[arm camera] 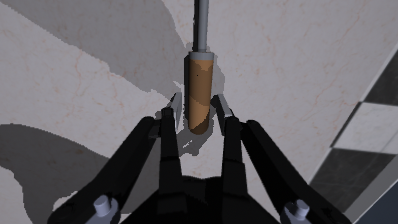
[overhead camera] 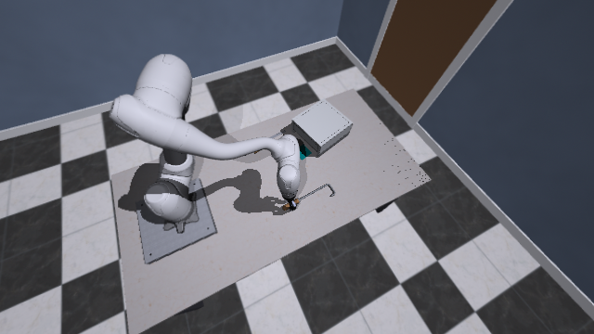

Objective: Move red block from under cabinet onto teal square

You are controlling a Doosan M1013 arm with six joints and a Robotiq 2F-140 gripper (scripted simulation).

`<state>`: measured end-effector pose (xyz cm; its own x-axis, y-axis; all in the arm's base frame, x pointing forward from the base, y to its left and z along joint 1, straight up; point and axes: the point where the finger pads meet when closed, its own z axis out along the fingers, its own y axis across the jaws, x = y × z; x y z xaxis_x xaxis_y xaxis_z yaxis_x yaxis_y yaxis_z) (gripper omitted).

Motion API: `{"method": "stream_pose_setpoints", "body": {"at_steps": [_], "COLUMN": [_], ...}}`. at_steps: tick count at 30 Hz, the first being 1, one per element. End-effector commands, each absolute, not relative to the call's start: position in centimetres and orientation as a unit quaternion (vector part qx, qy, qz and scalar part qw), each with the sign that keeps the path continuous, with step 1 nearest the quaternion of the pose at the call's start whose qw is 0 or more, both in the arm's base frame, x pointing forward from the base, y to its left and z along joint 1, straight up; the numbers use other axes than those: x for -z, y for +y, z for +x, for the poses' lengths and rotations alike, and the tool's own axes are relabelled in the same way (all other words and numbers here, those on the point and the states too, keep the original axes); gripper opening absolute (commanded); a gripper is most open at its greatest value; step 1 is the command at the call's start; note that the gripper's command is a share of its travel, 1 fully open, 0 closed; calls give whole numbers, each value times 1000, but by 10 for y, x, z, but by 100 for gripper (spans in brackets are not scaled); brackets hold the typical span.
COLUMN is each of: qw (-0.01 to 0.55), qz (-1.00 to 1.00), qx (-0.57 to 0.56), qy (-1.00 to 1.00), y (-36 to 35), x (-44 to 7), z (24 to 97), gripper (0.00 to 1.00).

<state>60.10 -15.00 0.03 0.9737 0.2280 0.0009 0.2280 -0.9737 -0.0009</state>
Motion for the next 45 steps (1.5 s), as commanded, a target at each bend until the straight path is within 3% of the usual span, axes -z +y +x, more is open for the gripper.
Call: {"method": "stream_pose_setpoints", "body": {"at_steps": [1,26,27,45], "qw": [2,2,2,2], "qz": [-993,-993,-993,-993], "qx": [-1,-1,-1,-1], "qy": [-116,-116,-116,-116], "y": [-149,-149,-149,-149], "x": [4,4,4,4], "z": [599,599,599,599], "gripper": [34,34,0,0]}}
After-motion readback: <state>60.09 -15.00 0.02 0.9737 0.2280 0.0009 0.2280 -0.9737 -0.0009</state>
